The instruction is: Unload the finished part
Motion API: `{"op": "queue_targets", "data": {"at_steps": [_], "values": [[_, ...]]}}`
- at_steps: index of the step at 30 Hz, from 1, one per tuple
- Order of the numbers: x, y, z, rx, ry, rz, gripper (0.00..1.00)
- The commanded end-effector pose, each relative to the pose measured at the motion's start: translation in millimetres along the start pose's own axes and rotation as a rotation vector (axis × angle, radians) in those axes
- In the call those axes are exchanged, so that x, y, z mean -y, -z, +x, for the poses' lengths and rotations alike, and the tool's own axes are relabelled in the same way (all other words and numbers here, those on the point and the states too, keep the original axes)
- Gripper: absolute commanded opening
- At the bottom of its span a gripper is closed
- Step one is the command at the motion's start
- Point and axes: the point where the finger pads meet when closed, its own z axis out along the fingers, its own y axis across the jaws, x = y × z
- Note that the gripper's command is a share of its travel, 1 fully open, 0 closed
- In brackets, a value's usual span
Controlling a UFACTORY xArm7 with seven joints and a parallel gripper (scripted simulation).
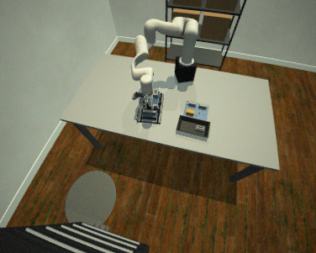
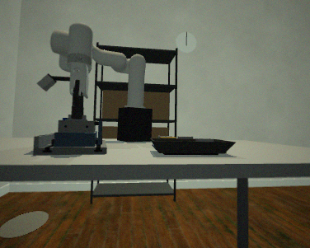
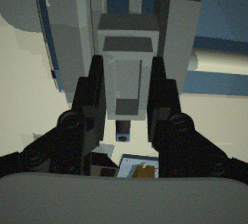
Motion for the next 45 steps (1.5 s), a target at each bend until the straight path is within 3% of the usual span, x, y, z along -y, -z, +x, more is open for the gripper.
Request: {"op": "queue_targets", "data": {"at_steps": [1,34,45], "values": [[1,3,1,-0.002,0.0,0.004,0.0],[1,44,0,-0.002,0.0,0.004,0.0],[1,48,0,-0.002,0.0,0.004,0.0]]}}
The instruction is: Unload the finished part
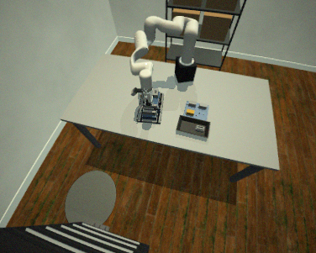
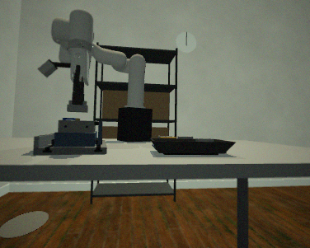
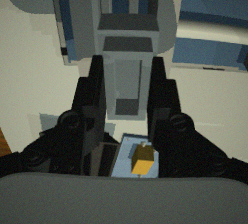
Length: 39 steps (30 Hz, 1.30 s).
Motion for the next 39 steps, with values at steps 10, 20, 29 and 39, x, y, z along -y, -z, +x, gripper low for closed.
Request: {"op": "queue_targets", "data": {"at_steps": [10,20,29,39], "values": [[16,3,-22,-0.002,-0.015,0.004,0.0],[51,2,-93,-0.002,-0.06,0.003,0.0],[74,2,-165,-0.003,-0.101,0.003,0.0],[88,2,-256,-0.002,-0.152,0.004,0.0]]}}
